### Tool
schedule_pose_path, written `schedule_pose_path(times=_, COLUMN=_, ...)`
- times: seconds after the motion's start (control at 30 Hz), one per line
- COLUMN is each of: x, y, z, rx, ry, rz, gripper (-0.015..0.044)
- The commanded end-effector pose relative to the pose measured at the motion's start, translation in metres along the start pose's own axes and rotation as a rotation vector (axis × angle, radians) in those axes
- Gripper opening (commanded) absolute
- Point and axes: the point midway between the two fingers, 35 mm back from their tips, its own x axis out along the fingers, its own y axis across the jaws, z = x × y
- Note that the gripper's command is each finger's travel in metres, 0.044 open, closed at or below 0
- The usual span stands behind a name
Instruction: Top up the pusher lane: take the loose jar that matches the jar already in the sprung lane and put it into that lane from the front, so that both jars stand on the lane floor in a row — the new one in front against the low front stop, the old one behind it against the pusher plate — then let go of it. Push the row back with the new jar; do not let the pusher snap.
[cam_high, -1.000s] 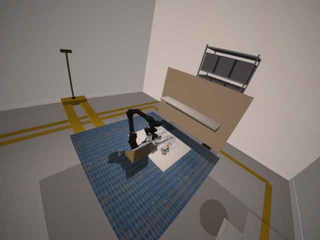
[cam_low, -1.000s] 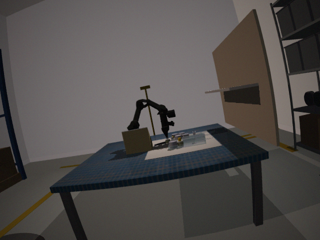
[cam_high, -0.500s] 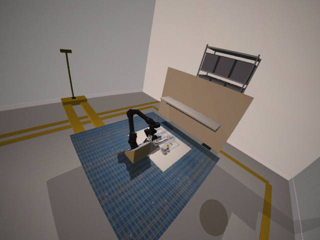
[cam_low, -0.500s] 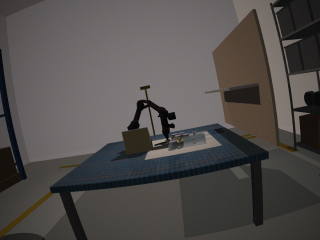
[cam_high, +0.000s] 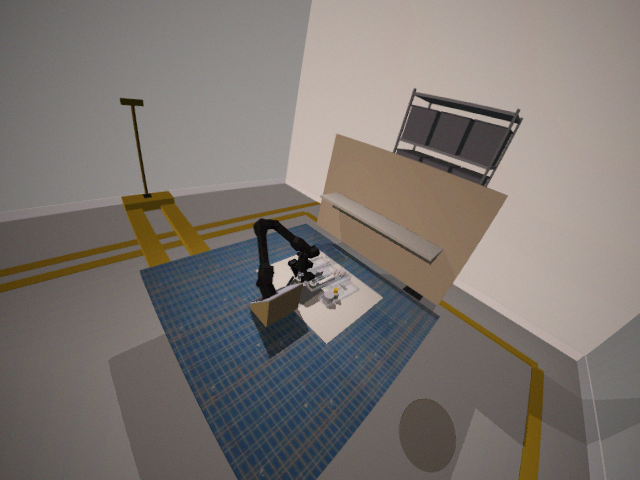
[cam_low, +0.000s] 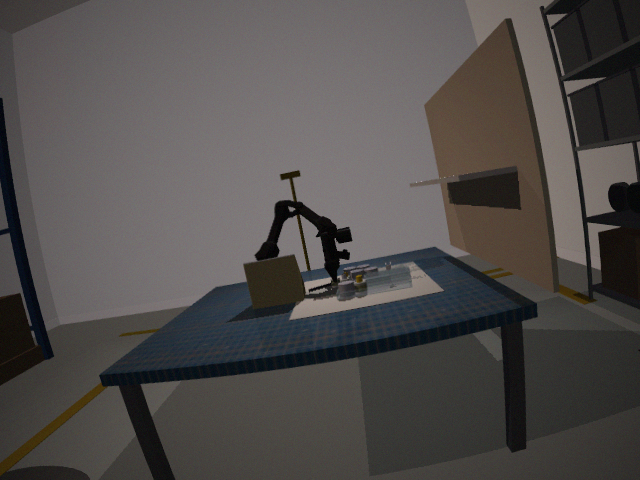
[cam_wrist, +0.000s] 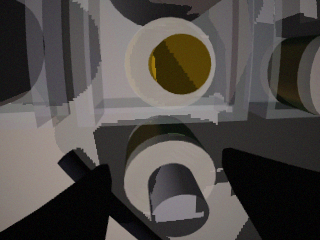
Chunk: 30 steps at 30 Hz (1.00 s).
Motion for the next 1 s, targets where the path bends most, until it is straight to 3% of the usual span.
schedule_pose_path(times=0.0, x=0.001, y=0.0, z=-0.001, rx=0.005, ry=0.002, rz=0.006, gripper=0.0177)
schedule_pose_path(times=0.2, x=0.001, y=0.0, z=-0.001, rx=0.005, ry=0.002, rz=0.006, gripper=0.0138)
schedule_pose_path(times=0.4, x=-0.004, y=-0.003, z=-0.005, rx=-0.021, ry=-0.003, rz=0.028, gripper=0.0)
schedule_pose_path(times=0.57, x=-0.025, y=-0.005, z=-0.003, rx=-0.021, ry=-0.005, rz=0.022, gripper=0.0)
schedule_pose_path(times=0.7, x=-0.013, y=-0.008, z=-0.02, rx=-0.005, ry=0.06, rz=-0.003, gripper=0.0)
schedule_pose_path(times=0.97, x=-0.049, y=-0.008, z=-0.012, rx=0.0, ry=0.035, rz=-0.004, gripper=0.0)
